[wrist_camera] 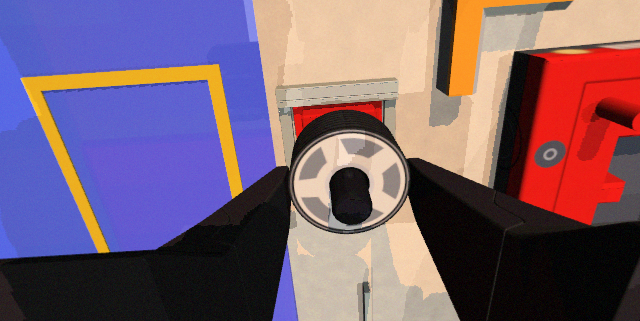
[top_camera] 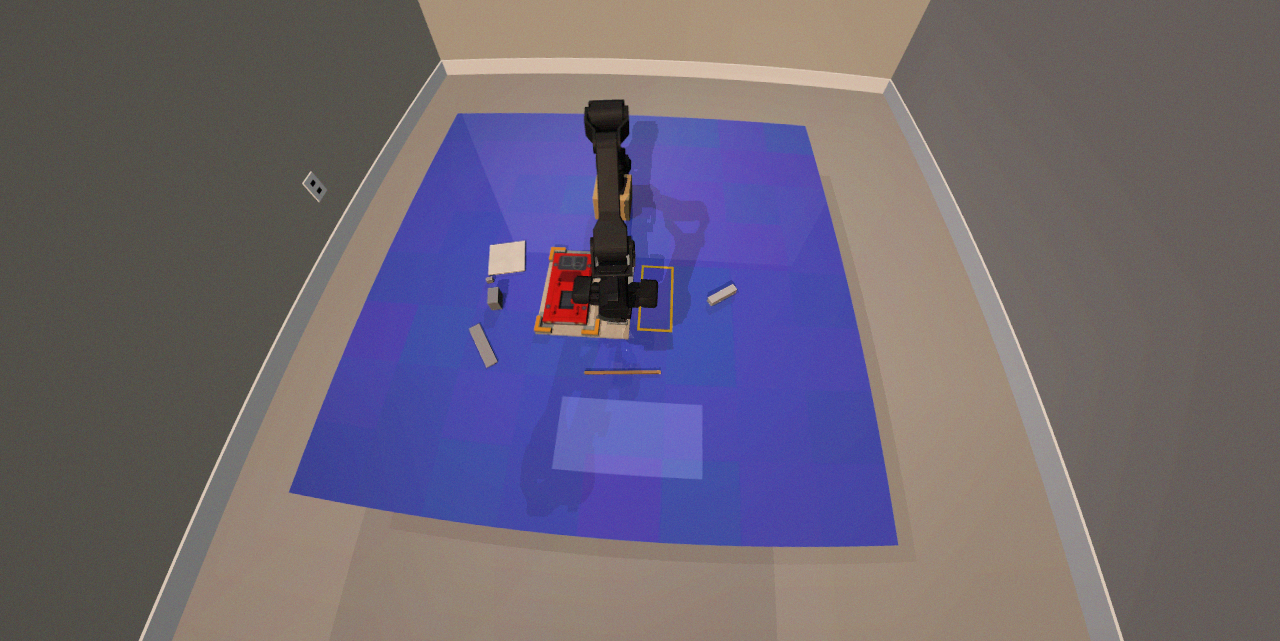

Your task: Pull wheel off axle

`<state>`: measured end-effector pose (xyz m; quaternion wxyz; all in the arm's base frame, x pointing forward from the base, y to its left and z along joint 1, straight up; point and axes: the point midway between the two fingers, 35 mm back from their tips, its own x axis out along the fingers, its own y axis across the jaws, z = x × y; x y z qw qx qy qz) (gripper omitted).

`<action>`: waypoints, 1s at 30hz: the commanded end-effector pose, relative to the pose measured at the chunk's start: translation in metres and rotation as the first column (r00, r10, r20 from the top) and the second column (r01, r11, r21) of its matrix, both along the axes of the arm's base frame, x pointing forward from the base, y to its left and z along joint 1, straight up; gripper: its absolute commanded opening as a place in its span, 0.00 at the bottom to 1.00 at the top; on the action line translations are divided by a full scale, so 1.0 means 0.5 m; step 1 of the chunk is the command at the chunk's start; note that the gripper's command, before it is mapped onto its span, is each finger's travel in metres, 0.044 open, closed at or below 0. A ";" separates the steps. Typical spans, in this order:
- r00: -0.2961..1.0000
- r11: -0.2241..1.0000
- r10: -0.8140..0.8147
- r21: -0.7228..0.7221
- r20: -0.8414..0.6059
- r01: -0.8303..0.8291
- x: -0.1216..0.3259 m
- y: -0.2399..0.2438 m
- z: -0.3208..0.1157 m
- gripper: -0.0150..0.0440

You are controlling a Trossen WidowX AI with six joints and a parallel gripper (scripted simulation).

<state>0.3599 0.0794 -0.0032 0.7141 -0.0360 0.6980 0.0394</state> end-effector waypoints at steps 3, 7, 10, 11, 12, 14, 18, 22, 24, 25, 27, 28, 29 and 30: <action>1.000 1.000 0.000 0.000 -0.001 0.000 0.000 0.000 0.003 0.25; 1.000 1.000 0.000 0.000 -0.001 0.000 0.000 0.000 0.006 0.25; 1.000 1.000 0.000 0.000 -0.001 0.000 0.000 0.000 0.008 0.25; 1.000 1.000 0.000 0.000 -0.001 0.000 0.000 0.000 0.009 0.25; 1.000 1.000 0.000 0.000 -0.001 0.000 0.000 0.000 0.009 0.25; 1.000 1.000 0.000 0.000 -0.001 0.000 0.000 0.000 0.011 0.25; 1.000 1.000 0.000 0.000 0.000 0.000 0.000 0.000 0.013 0.25; 1.000 1.000 0.000 0.001 0.000 0.000 0.000 0.000 0.016 0.25; 1.000 1.000 0.000 0.001 0.000 0.000 0.000 0.000 0.017 0.25; 1.000 1.000 0.000 0.001 0.000 0.000 0.000 0.000 0.018 0.25; 1.000 1.000 0.000 0.001 0.000 0.000 0.000 0.000 0.019 0.25; 1.000 1.000 0.000 0.001 0.000 0.000 0.000 0.000 0.020 0.25; 1.000 1.000 0.000 0.001 0.001 0.000 0.000 0.000 0.021 0.25; 1.000 1.000 0.000 0.001 0.001 0.000 0.000 0.000 0.021 0.25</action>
